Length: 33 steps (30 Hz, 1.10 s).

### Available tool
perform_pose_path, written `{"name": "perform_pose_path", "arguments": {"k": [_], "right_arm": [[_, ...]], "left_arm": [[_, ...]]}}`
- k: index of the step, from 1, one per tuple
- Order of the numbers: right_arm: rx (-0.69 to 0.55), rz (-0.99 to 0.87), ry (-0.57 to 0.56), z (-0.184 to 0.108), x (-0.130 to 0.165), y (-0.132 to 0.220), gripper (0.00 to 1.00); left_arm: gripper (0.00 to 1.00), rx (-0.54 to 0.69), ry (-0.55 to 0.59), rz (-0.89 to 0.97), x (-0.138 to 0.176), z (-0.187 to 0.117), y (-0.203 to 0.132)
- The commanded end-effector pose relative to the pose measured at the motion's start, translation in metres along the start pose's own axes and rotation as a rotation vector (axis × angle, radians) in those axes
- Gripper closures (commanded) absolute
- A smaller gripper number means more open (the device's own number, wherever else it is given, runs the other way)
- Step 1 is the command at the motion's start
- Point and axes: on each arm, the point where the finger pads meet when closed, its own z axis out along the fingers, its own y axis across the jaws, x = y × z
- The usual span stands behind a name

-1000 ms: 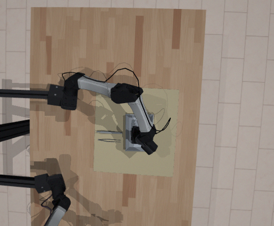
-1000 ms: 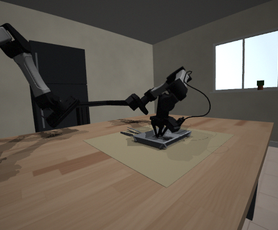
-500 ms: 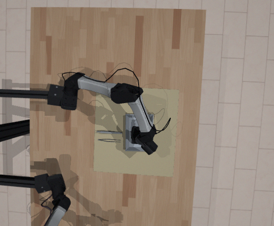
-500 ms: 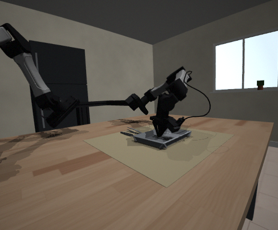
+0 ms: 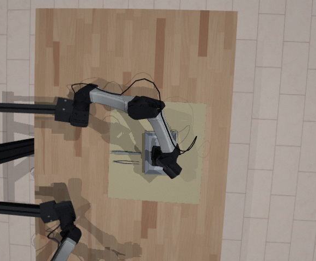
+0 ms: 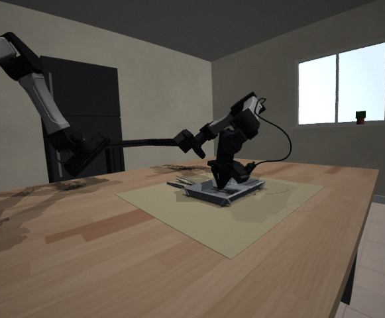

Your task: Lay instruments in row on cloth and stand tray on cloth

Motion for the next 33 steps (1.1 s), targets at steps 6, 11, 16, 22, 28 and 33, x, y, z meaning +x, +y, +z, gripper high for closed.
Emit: {"name": "perform_pose_path", "arguments": {"k": [6,11,16,22,28,33], "right_arm": [[0.007,-0.006,-0.015,-0.0030,-0.0052,-0.0017,0.67],[0.007,-0.006,-0.015,-0.0030,-0.0052,-0.0017,0.67],[0.007,-0.006,-0.015,-0.0030,-0.0052,-0.0017,0.67],[0.007,-0.006,-0.015,-0.0030,-0.0052,-0.0017,0.67],[0.007,-0.006,-0.015,-0.0030,-0.0052,-0.0017,0.67],[0.007,-0.006,-0.015,-0.0030,-0.0052,-0.0017,0.67]], "left_arm": [[0.90,-0.021,0.028,-0.025,-0.0042,0.0232,0.0089],[0.90,-0.021,0.028,-0.025,-0.0042,0.0232,0.0089],[0.91,-0.021,0.028,-0.025,-0.0042,0.0232,0.0089],[0.91,-0.021,0.028,-0.025,-0.0042,0.0232,0.0089],[0.92,-0.021,0.028,-0.025,-0.0042,0.0232,0.0089],[0.92,-0.021,0.028,-0.025,-0.0042,0.0232,0.0089]]}}
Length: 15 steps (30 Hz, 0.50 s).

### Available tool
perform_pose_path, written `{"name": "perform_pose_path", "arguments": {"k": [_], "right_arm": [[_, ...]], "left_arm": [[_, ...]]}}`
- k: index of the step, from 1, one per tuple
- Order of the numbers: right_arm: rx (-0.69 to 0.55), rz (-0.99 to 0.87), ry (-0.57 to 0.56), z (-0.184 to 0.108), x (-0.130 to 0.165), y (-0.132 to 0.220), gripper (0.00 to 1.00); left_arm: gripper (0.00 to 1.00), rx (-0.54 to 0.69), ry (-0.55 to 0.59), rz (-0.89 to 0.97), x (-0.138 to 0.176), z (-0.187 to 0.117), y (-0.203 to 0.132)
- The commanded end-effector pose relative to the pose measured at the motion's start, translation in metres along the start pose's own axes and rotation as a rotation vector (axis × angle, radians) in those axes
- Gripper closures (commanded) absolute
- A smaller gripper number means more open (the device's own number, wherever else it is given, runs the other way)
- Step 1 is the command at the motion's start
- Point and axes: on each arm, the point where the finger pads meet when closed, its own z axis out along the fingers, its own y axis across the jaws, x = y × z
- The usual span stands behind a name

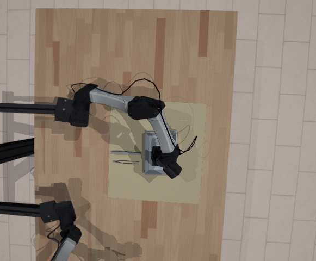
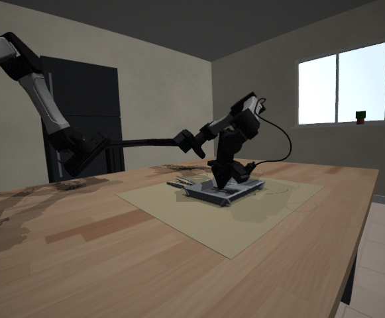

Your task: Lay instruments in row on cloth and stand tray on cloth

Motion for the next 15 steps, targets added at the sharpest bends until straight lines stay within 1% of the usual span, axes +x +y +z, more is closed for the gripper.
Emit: {"name": "perform_pose_path", "arguments": {"k": [1,15], "right_arm": [[0.007,-0.006,-0.015,-0.0030,-0.0052,-0.0017,0.67],[0.007,-0.006,-0.015,-0.0030,-0.0052,-0.0017,0.67]], "left_arm": [[0.92,-0.021,0.028,-0.025,-0.0042,0.0232,0.0089],[0.93,-0.021,0.028,-0.025,-0.0042,0.0232,0.0089]]}}
